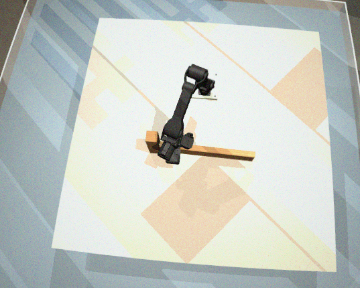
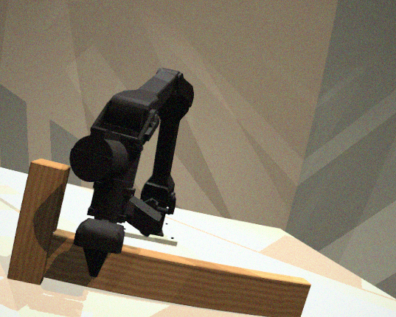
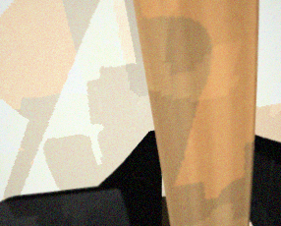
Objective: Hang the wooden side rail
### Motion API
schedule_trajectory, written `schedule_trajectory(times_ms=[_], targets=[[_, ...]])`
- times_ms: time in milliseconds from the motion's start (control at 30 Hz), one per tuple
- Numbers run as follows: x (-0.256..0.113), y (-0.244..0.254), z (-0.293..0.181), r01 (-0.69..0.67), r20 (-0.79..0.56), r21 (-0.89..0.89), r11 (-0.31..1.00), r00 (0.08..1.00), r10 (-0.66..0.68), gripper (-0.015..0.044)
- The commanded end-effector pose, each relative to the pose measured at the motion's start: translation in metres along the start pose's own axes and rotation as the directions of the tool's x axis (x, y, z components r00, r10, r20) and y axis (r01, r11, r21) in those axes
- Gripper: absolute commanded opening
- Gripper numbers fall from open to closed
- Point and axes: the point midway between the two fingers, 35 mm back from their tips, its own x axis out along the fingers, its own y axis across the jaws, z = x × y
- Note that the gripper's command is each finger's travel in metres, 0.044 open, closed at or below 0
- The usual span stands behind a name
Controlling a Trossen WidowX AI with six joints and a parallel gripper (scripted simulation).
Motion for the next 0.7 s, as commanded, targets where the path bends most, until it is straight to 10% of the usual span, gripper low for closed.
schedule_trajectory(times_ms=[0, 667], targets=[[0.0002, -0.0003, -0.0010, 0.002, -0.007, -0.001, 1.000, 1.000, -0.002, 0.0000], [0.0034, -0.0003, -0.0011, 0.002, -0.007, -0.001, 1.000, 1.000, -0.002, 0.0000]])
